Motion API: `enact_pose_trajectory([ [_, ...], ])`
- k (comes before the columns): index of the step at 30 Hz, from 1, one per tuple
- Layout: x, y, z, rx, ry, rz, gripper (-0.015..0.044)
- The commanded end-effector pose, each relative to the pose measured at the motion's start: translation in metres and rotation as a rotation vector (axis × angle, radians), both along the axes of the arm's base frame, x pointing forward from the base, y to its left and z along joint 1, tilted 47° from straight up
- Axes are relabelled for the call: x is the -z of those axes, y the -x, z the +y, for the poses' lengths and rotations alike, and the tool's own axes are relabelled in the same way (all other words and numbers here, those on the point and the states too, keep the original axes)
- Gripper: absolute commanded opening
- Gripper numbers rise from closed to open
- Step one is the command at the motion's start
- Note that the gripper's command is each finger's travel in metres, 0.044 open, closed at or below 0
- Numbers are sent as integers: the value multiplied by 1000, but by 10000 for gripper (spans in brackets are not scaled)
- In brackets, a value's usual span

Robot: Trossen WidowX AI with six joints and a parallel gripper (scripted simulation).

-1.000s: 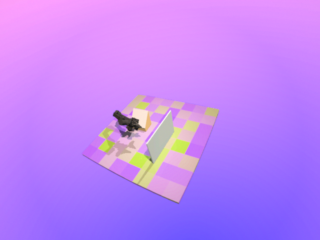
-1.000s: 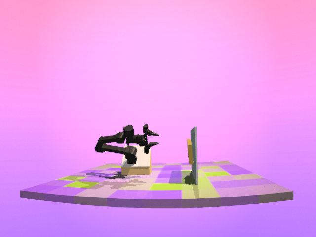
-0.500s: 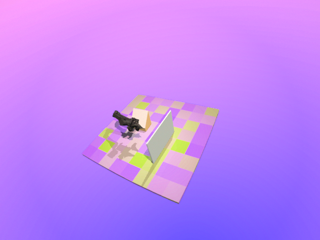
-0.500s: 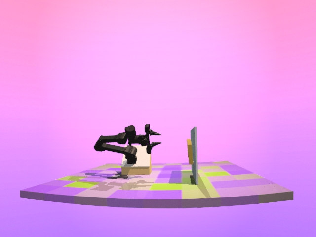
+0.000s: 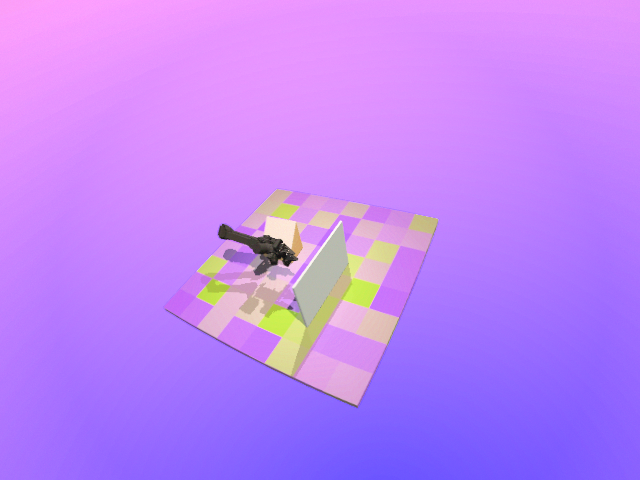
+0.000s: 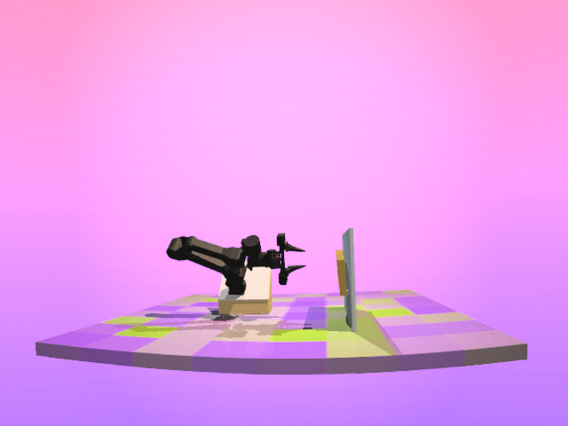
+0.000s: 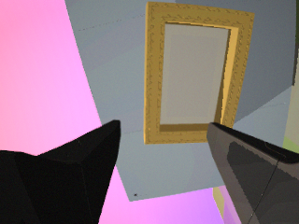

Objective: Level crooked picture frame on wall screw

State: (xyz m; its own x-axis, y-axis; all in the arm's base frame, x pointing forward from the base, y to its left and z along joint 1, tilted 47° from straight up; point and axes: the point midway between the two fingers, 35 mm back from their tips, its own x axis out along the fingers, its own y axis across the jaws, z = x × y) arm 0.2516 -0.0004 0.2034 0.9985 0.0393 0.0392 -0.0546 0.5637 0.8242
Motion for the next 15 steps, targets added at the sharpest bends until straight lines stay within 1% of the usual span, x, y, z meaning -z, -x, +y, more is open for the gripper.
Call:
enact_pose_trajectory([
  [1, -1, -2, -1, 6, 14, -12, 260],
  [11, -4, -8, -4, 6, 15, -13, 260],
  [15, -9, -19, -4, 6, 15, -13, 260],
])
